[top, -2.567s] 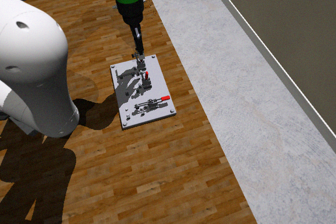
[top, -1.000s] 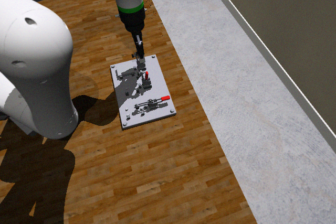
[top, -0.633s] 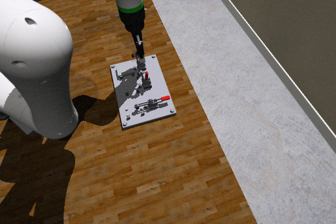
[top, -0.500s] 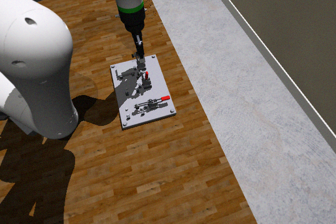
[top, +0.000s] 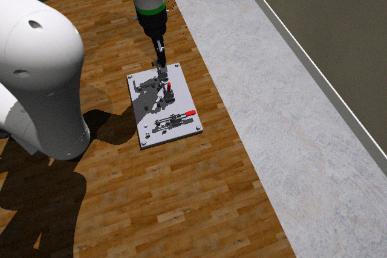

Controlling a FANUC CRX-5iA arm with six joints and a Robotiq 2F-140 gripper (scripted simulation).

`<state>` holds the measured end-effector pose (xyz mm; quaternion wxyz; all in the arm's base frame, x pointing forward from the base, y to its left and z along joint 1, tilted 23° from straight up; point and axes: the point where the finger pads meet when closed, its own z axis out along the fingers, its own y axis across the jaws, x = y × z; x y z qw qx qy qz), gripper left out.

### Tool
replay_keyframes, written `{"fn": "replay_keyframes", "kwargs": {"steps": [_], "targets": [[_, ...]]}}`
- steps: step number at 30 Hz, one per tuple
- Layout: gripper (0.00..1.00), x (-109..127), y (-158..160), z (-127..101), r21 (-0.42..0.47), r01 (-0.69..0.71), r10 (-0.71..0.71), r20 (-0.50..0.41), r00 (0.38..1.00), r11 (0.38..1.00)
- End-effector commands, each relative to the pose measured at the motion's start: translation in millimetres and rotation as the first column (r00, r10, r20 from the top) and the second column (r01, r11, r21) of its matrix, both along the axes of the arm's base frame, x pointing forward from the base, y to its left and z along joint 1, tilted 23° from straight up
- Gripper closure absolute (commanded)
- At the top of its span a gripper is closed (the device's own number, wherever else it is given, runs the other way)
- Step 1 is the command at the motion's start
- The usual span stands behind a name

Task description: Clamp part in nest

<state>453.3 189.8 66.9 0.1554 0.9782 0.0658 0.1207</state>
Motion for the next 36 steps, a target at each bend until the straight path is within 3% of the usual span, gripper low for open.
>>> {"fn": "replay_keyframes", "kwargs": {"steps": [1,36], "targets": [[1.0,0.2,0.2,0.1,0.0,0.0,0.0,0.0,1.0,1.0],[1.0,18.7,2.6,2.0,0.0,0.0,0.0,0.0,1.0,1.0]]}}
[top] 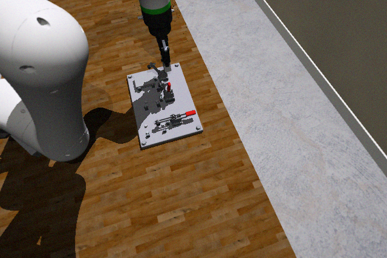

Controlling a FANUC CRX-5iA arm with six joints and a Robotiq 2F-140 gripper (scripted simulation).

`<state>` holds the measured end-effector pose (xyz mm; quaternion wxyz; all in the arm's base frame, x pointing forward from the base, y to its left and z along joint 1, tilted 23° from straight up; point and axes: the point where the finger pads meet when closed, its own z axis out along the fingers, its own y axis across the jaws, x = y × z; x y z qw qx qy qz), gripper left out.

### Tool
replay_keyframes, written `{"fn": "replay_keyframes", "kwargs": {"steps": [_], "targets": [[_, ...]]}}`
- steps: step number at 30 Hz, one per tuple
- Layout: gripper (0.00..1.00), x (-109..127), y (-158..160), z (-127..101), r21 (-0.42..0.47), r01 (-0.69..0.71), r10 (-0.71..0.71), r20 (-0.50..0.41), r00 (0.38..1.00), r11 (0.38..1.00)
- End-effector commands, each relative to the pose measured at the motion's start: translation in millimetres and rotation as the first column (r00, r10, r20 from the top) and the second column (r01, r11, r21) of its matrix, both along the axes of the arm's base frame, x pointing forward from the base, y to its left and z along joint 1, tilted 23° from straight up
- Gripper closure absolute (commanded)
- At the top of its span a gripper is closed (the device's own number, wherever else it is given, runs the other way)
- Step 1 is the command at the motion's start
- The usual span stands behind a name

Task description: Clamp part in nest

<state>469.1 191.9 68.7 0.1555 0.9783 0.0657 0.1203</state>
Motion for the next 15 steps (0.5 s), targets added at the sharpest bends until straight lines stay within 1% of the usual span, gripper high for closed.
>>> {"fn": "replay_keyframes", "kwargs": {"steps": [1,15], "targets": [[1.0,2.9,0.5,0.2,0.0,0.0,0.0,0.001,1.0,1.0],[1.0,17.7,0.7,-3.4,0.0,0.0,0.0,0.001,1.0,1.0]]}}
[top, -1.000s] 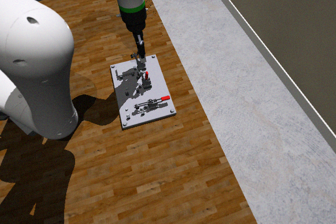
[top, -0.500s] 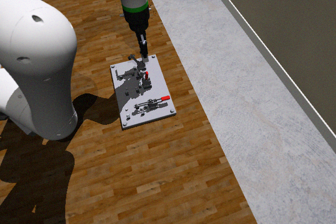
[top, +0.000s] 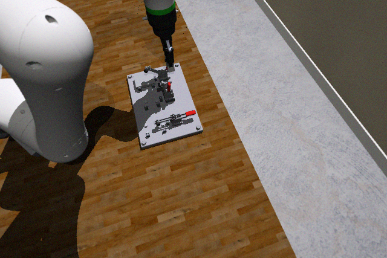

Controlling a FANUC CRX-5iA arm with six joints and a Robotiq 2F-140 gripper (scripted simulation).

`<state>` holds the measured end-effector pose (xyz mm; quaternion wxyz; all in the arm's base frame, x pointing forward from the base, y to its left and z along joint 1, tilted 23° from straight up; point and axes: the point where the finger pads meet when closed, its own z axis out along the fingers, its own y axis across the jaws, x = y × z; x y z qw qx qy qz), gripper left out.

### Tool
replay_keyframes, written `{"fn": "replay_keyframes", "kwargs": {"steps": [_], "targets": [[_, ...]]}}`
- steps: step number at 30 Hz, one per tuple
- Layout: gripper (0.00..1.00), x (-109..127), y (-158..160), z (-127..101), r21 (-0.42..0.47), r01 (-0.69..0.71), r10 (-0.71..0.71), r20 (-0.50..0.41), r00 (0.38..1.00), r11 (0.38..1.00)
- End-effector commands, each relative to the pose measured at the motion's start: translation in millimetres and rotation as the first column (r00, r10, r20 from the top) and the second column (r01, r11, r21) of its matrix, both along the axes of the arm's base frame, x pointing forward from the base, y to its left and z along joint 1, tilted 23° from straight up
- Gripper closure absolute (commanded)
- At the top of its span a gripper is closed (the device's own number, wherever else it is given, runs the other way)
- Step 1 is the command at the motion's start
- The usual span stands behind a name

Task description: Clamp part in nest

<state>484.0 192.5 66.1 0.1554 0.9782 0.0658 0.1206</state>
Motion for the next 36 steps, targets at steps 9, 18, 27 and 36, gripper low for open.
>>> {"fn": "replay_keyframes", "kwargs": {"steps": [9,18,27,36], "targets": [[1.0,9.9,-0.5,-4.6,0.0,0.0,0.0,0.0,1.0,1.0],[1.0,17.0,-1.7,-10.1,0.0,0.0,0.0,0.0,1.0,1.0],[1.0,20.7,-2.6,-13.9,0.0,0.0,0.0,0.0,1.0,1.0],[1.0,23.2,-3.4,-17.1,0.0,0.0,0.0,0.0,1.0,1.0]]}}
